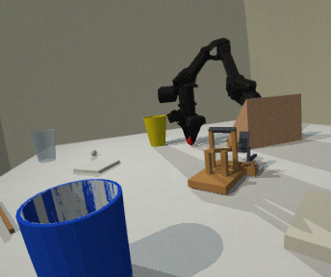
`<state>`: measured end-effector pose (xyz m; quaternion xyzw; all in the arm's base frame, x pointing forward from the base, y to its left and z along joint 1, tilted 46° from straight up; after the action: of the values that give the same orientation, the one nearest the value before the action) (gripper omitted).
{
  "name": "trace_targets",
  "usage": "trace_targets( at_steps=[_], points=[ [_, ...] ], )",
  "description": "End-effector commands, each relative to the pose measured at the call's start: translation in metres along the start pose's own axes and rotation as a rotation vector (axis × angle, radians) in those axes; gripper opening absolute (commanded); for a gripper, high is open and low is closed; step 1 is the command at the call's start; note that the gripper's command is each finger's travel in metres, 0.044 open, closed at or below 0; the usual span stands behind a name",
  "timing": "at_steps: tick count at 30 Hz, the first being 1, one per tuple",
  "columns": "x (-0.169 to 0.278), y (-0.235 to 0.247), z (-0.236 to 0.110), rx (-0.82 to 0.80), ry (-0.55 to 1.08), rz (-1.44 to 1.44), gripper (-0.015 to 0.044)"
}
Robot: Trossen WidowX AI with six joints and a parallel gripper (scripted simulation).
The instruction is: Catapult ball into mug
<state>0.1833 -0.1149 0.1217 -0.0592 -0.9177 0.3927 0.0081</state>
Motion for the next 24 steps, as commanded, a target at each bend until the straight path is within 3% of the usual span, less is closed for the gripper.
trace_targets(
  at_steps=[1, 6, 14, 18, 24],
  points=[
    [0.002, 0.001, 0.005, -0.005, 0.006, -0.009, 0.0300],
    [0.002, 0.001, 0.005, -0.005, 0.006, -0.009, 0.0169],
    [0.002, 0.001, 0.005, -0.005, 0.006, -0.009, 0.0115],
    [0.000, 0.002, -0.001, -0.011, 0.005, -0.008, 0.0010],
    [-0.004, 0.004, -0.028, -0.029, 0.005, -0.007, 0.0000]
  ],
)
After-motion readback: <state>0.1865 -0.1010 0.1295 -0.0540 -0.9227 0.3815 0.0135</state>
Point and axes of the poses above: the point midway between the two fingers, 35 mm back from their tips, its own z axis out along the fingers, its own y axis across the jaws, x = y × z, the point moved 9 cm from there along -z, back along the fingers, and after that the axes turned 3 degrees about z, right-handed, at the moved point
